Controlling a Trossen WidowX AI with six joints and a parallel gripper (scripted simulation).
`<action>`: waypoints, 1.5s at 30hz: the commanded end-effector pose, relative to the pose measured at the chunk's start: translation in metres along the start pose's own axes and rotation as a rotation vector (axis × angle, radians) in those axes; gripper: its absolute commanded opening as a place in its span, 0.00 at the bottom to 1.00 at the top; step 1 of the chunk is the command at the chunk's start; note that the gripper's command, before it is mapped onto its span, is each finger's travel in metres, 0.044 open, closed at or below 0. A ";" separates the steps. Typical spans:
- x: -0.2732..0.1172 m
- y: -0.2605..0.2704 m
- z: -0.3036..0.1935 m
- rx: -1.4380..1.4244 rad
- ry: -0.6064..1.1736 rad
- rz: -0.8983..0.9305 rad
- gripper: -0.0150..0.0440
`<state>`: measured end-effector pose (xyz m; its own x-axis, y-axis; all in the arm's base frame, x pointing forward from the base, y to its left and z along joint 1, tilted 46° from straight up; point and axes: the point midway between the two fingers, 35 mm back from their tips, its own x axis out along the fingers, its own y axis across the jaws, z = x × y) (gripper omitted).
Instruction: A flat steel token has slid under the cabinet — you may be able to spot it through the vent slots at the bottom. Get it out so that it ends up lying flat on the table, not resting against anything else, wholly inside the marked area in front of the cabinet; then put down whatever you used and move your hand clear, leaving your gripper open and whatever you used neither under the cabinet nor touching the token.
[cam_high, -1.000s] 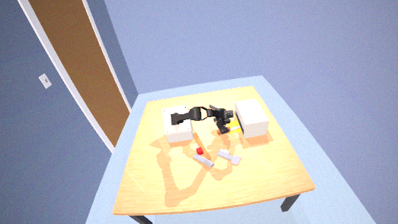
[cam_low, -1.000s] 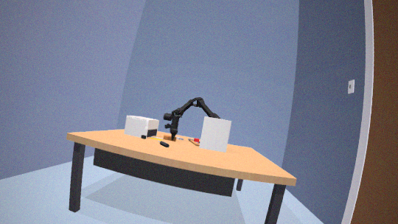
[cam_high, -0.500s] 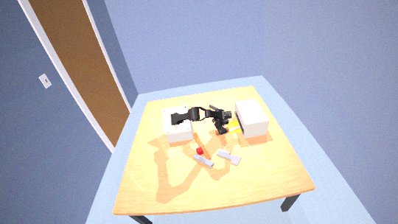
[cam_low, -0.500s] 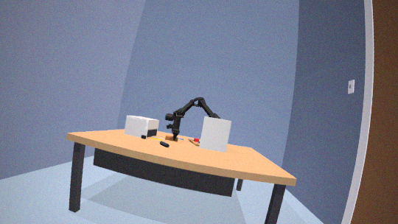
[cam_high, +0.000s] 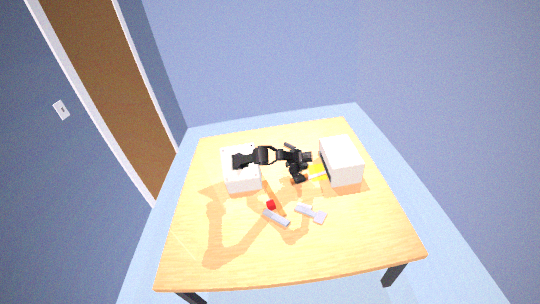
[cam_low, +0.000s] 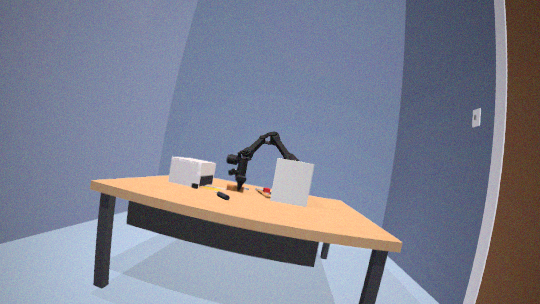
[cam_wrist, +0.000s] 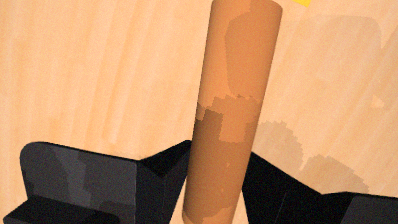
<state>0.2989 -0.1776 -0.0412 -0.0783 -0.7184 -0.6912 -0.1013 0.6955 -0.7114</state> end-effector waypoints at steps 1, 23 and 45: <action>0.001 0.001 -0.007 -0.006 0.004 0.002 0.25; 0.001 -0.001 -0.031 -0.007 0.005 0.002 0.25; 0.001 -0.004 -0.056 -0.008 0.006 0.002 0.25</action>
<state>0.2503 -0.1816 -0.0318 -0.0801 -0.7195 -0.6898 -0.1043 0.6943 -0.7121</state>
